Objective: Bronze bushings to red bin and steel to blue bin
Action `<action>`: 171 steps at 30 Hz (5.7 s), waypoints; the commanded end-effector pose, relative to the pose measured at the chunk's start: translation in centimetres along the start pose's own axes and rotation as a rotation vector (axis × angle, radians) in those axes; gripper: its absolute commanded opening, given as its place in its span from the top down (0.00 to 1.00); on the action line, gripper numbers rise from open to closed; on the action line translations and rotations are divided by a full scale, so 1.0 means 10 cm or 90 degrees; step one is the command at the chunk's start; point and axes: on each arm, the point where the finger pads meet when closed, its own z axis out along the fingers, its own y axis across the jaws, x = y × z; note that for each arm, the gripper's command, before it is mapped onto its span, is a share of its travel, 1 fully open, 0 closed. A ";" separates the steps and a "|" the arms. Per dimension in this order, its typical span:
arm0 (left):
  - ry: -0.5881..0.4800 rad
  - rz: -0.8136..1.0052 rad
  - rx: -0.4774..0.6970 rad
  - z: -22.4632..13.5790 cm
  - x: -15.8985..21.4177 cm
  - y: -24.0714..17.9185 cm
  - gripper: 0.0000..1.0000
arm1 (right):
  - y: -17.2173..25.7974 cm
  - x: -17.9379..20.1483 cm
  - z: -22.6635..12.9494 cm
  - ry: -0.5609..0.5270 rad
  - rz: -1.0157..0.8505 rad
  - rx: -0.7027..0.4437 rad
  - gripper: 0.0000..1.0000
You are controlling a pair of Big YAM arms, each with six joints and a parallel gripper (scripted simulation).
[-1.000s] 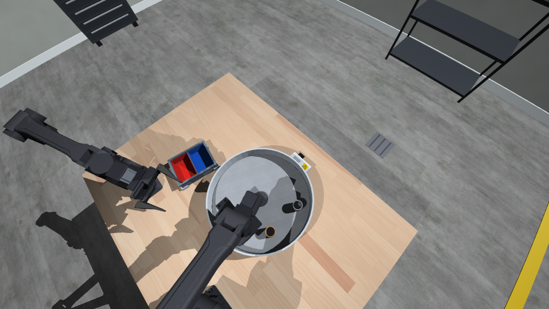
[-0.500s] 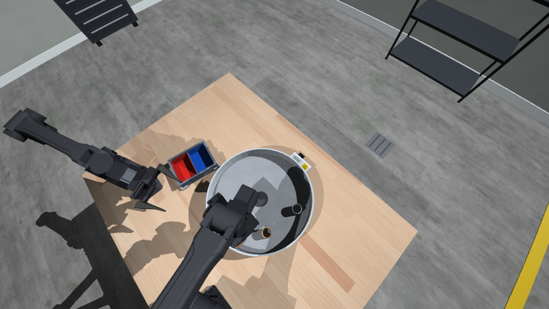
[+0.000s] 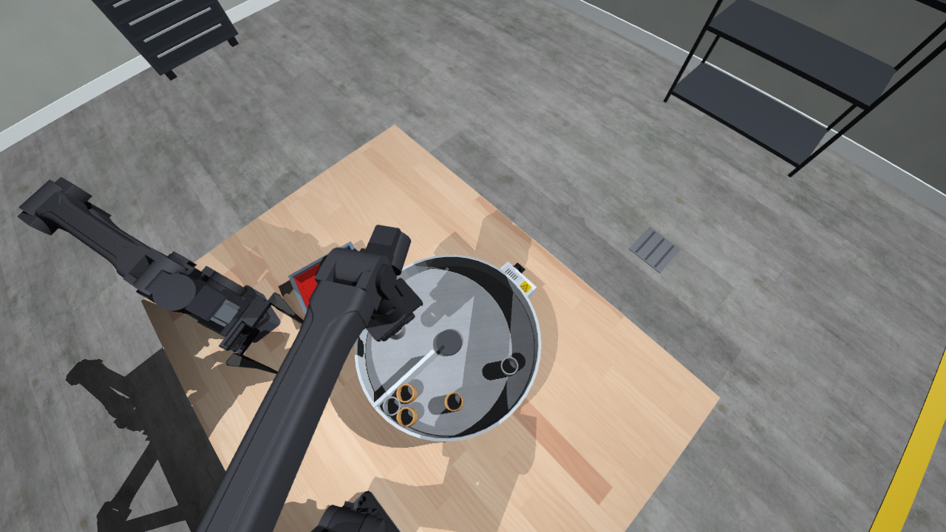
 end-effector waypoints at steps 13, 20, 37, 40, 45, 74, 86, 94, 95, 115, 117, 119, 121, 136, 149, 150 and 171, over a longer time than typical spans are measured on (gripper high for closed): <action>0.285 -0.058 -0.098 -0.98 -0.25 0.30 0.00 | -0.06 -2.67 0.33 -0.009 0.016 0.009 1.00; 0.241 -0.150 -0.236 -1.47 -0.56 0.71 0.00 | 0.15 -3.14 0.52 -0.010 0.000 0.009 1.00; 0.153 -0.282 -0.499 -2.51 -0.93 1.07 0.00 | 0.14 -3.22 0.62 -0.005 -0.011 0.006 1.00; 0.147 -0.287 -0.526 -2.64 -0.96 1.07 0.00 | 0.14 -3.22 0.62 -0.005 -0.011 0.006 1.00; 0.142 -0.293 -0.553 -2.74 -0.98 1.07 0.00 | 0.14 -3.22 0.62 -0.005 -0.011 0.006 1.00; 0.135 -0.300 -0.567 -2.78 -0.99 1.09 0.00 | 0.13 -3.20 0.88 0.007 -0.010 0.078 1.00; 0.135 -0.301 -0.567 -2.78 -0.99 1.09 0.00 | 0.25 -3.13 1.63 0.031 -0.011 0.065 1.00; 0.136 -0.301 -0.567 -2.78 -0.99 1.09 0.00 | 0.21 -3.24 1.49 0.003 -0.010 0.080 1.00; 0.136 -0.301 -0.567 -2.78 -0.99 1.09 0.00 | 0.21 -3.24 1.50 0.003 -0.010 0.080 1.00; 0.136 -0.302 -0.568 -2.78 -0.99 1.09 0.00 | 0.18 -3.14 1.57 0.015 -0.011 0.073 1.00; 0.136 -0.302 -0.568 -2.78 -0.99 1.09 0.00 | 0.19 -3.14 1.58 0.015 -0.011 0.073 1.00; 0.136 -0.302 -0.568 -2.78 -0.99 1.09 0.00 | 0.19 -3.14 1.58 0.015 -0.011 0.073 1.00; 0.136 -0.302 -0.568 -2.78 -0.99 1.09 0.00 | 0.19 -3.14 1.58 0.015 -0.011 0.073 0.89; 0.136 -0.302 -0.568 -2.78 -0.99 1.09 0.00 | 0.23 -3.35 1.20 -0.022 -0.009 0.091 0.82; 0.136 -0.302 -0.568 -2.78 -0.99 1.09 0.00 | 0.25 -3.39 0.85 -0.043 -0.008 0.101 0.82; 0.136 -0.302 -0.568 -2.78 -0.99 1.09 0.00 | 0.25 -3.38 0.87 -0.039 -0.008 0.099 0.82; 0.132 -0.307 -0.568 -2.78 -1.00 1.09 0.00 | 0.34 -1.69 0.60 -0.150 0.293 0.144 0.00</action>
